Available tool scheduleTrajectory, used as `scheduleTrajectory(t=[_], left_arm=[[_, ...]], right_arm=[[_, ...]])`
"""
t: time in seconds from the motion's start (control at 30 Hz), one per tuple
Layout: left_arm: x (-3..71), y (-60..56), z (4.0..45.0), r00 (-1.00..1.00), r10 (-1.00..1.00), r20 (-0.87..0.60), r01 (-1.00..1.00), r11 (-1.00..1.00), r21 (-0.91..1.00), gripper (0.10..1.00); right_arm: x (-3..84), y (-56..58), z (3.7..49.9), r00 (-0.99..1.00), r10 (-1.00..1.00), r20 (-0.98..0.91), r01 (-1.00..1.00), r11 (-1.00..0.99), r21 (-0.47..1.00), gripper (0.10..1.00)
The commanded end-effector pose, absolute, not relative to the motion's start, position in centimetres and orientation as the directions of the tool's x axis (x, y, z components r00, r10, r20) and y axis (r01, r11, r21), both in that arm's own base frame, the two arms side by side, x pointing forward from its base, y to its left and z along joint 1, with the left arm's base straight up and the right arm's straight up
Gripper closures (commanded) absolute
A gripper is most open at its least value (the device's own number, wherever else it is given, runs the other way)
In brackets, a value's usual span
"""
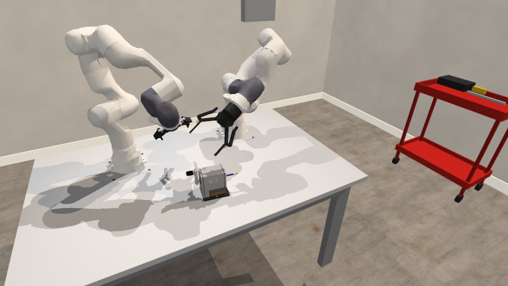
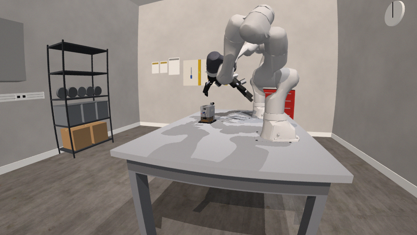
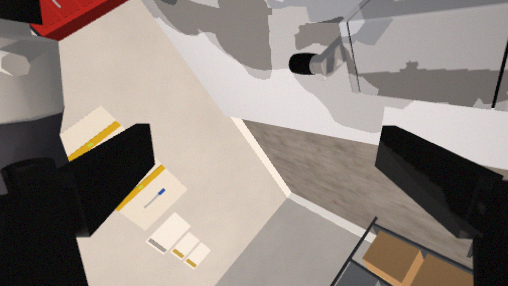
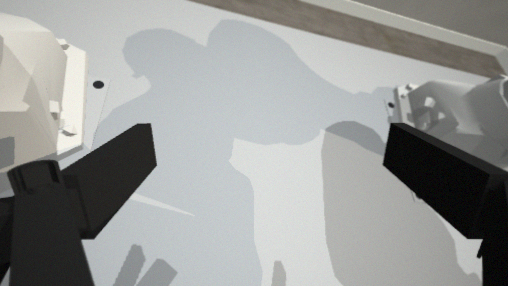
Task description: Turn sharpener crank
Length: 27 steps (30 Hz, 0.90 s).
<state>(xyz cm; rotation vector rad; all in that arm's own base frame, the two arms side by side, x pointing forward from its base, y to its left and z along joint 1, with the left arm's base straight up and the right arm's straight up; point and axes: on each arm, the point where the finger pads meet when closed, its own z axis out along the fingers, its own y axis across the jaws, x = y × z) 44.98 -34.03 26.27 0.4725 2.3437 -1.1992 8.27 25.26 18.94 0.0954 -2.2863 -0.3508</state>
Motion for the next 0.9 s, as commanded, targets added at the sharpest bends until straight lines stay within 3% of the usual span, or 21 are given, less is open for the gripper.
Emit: scheduleTrajectory(t=[0.0,0.87], left_arm=[[44.99,-34.03,26.28,-0.834,0.091,-0.544,0.495,0.56,-0.664,0.098],[44.99,-34.03,26.28,-0.834,0.091,-0.544,0.495,0.56,-0.664,0.098]], right_arm=[[8.28,25.27,18.95,-0.675,-0.18,0.716,0.043,0.959,0.281,0.098],[9.19,25.15,19.07,-0.684,-0.192,0.704,0.04,0.953,0.299,0.098]])
